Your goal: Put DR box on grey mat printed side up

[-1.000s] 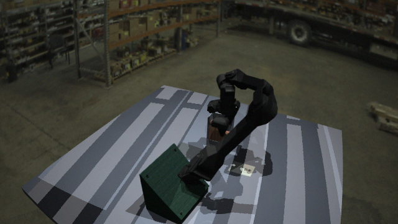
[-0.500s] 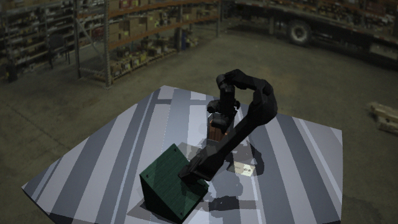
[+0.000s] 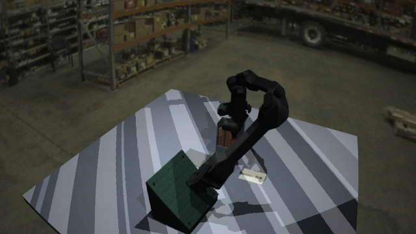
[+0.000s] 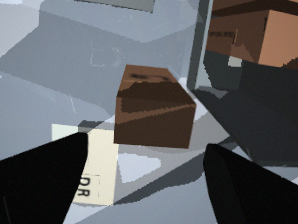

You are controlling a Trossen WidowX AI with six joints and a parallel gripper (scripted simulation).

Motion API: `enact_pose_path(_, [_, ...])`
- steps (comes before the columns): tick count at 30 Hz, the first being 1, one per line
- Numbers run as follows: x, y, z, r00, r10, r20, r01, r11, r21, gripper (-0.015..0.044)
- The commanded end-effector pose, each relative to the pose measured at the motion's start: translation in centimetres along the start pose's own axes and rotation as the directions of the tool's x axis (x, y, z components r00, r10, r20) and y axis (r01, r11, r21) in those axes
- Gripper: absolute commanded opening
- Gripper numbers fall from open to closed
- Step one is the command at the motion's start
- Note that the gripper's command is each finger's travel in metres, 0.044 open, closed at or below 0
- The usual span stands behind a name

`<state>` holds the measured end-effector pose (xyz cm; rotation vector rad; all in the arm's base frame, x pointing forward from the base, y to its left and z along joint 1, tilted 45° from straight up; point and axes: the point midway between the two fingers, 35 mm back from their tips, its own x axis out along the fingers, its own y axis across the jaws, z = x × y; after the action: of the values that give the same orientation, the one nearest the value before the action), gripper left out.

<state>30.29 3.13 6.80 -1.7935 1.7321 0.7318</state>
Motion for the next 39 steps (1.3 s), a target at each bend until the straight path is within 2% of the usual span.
enact_pose_path(1, [-0.3,-0.4,0.0,1.0,0.026,0.007,-0.026,1.0,0.008,0.0242])
enact_pose_path(9, [-0.3,-0.7,0.0,0.999,0.045,0.008,-0.045,0.999,0.01,0.0242])
enact_pose_path(34, [3.5,-0.5,0.0,0.999,0.044,0.006,-0.044,0.999,0.011,0.0242])
enact_pose_path(39, [3.2,-0.4,0.1,0.999,0.047,0.01,-0.047,0.999,0.013,0.0208])
